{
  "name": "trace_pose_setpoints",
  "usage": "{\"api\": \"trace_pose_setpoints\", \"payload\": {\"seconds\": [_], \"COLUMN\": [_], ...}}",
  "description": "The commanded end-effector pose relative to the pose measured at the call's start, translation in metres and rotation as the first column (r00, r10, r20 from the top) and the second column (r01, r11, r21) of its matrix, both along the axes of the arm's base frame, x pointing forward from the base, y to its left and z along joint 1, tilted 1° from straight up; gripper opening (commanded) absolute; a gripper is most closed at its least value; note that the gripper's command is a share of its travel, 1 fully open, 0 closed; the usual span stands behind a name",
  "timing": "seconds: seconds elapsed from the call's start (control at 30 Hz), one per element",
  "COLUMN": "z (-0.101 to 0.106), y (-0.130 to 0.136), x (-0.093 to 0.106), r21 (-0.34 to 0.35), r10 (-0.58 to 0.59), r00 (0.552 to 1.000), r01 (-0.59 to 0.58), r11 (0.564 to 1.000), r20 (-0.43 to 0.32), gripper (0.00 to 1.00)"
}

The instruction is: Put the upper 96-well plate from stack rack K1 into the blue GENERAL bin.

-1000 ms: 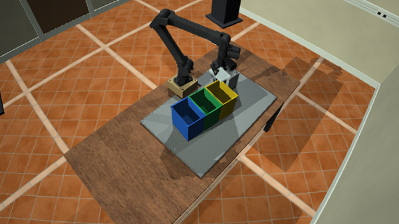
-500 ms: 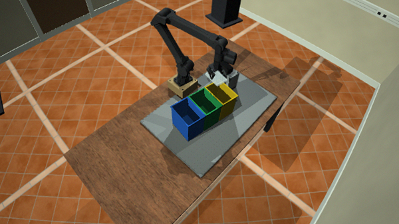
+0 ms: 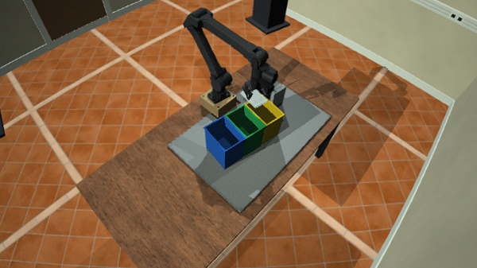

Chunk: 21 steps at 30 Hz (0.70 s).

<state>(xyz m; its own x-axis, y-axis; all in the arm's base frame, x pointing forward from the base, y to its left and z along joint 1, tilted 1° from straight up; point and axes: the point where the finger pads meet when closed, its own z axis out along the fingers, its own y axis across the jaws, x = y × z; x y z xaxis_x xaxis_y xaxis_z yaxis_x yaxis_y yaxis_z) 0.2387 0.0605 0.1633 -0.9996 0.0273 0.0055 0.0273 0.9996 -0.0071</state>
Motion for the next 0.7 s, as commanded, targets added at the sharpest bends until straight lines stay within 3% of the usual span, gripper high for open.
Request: {"api": "trace_pose_setpoints", "payload": {"seconds": [0.0, 0.13, 0.3, 0.67], "z": [0.011, 0.02, 0.014, 0.02], "y": [-0.011, -0.022, -0.033, -0.071], "x": [0.014, 0.027, 0.026, 0.043], "r21": [0.004, 0.007, 0.005, -0.002], "r10": [0.03, 0.03, 0.03, 0.03], "r00": [0.999, 0.998, 0.999, 0.998], "r01": [-0.03, -0.03, -0.03, -0.03], "r11": [1.0, 1.0, 1.0, 1.0], "r20": [0.019, 0.049, 0.04, 0.059], "gripper": [0.0, 0.0, 0.0, 0.0]}}
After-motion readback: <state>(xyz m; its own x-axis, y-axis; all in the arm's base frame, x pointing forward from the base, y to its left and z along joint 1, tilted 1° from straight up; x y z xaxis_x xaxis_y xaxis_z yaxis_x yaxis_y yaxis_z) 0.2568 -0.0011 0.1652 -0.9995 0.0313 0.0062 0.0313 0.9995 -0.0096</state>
